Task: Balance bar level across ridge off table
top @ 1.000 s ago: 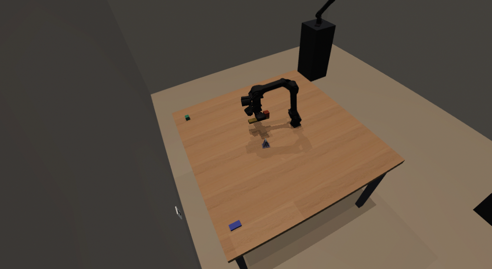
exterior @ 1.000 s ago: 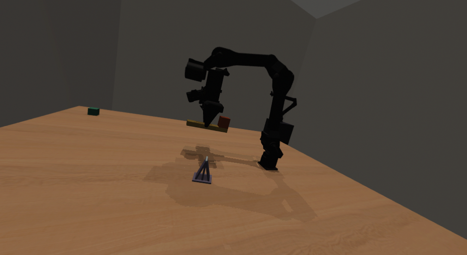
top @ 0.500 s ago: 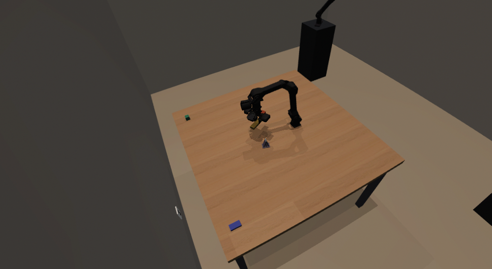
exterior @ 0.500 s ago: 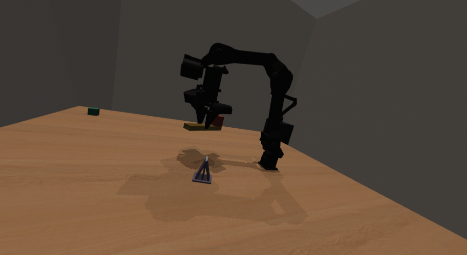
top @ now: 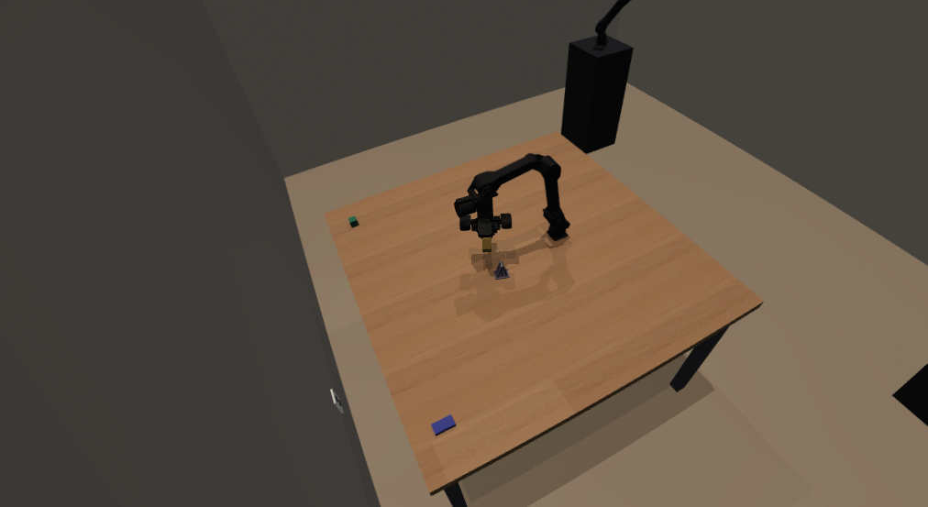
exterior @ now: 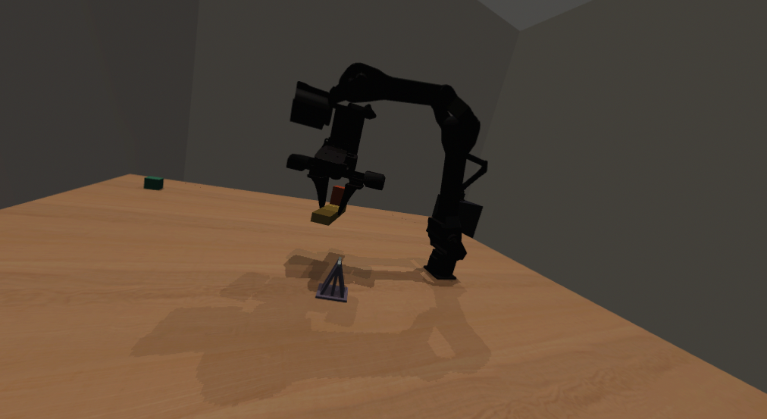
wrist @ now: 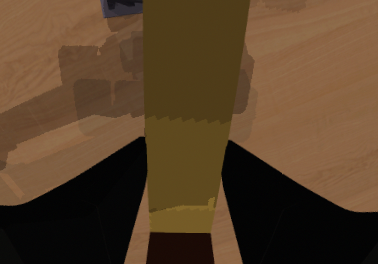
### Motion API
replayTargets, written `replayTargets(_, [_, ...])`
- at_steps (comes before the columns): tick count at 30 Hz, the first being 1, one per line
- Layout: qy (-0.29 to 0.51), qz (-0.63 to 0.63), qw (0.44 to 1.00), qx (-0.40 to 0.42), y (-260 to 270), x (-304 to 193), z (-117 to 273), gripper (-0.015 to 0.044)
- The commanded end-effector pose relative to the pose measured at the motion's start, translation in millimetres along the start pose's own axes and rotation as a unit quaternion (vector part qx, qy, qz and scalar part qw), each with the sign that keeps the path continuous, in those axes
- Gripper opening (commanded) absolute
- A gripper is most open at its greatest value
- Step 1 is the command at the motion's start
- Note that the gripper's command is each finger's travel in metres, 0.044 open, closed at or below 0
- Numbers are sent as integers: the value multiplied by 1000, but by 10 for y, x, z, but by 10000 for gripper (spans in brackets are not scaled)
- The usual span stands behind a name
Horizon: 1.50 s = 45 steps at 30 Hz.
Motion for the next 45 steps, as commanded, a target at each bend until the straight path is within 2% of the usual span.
replayTargets(1, [1, 73, 997, -2, -6, 96, 16, 0])
replayTargets(9, [0, 231, 973, -2, 28, 321, 17, 0])
replayTargets(18, [-1, 401, 916, -2, 114, 576, 17, 0])
replayTargets(28, [-2, 575, 818, -2, 285, 833, 18, 0])
replayTargets(40, [-3, 746, 666, -2, 601, 974, 17, 0])
replayTargets(45, [-4, 758, 653, -2, 633, 962, 1, 0])
Point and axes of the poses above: the point midway between the two fingers, 35 mm back from their tips, its own z axis back along the fingers, its own y axis across the jaws, x = y × z, the point moved 9 cm from there along z, back along the fingers, and after that the axes turned 11 degrees about z, right-handed, at the moved point
